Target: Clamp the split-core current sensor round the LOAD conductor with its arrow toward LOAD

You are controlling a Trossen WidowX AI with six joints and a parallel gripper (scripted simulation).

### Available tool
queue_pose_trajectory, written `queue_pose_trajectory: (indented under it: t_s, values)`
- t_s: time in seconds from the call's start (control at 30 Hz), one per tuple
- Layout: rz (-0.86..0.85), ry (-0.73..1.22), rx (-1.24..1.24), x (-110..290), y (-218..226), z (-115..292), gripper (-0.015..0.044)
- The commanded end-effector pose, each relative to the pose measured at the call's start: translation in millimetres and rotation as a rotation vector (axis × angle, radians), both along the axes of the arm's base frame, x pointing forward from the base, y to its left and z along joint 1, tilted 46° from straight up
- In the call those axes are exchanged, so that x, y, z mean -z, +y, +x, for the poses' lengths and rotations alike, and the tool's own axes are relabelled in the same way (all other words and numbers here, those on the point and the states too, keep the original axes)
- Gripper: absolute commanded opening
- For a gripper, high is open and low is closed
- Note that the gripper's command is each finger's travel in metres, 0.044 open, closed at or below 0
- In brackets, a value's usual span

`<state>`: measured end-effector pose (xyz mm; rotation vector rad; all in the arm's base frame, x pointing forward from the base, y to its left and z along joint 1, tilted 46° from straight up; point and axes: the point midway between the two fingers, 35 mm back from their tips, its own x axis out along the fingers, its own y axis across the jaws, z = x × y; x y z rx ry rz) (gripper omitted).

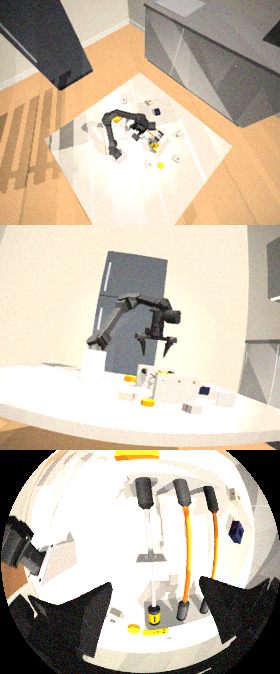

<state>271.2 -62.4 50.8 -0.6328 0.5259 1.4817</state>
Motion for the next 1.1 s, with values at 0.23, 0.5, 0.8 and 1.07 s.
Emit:
queue_pose_trajectory:
  t_s: [0.23,0.5,0.8,1.07]
  values:
    - [0.583,0.233,0.552,69.3,-47.0,-53.9,0.044]
    - [0.735,0.264,0.725,84.8,-59.1,-70.1,0.044]
    - [0.735,0.264,0.725,84.8,-59.1,-70.1,0.044]
    - [0.583,0.235,0.563,71.1,-50.2,-56.4,0.044]
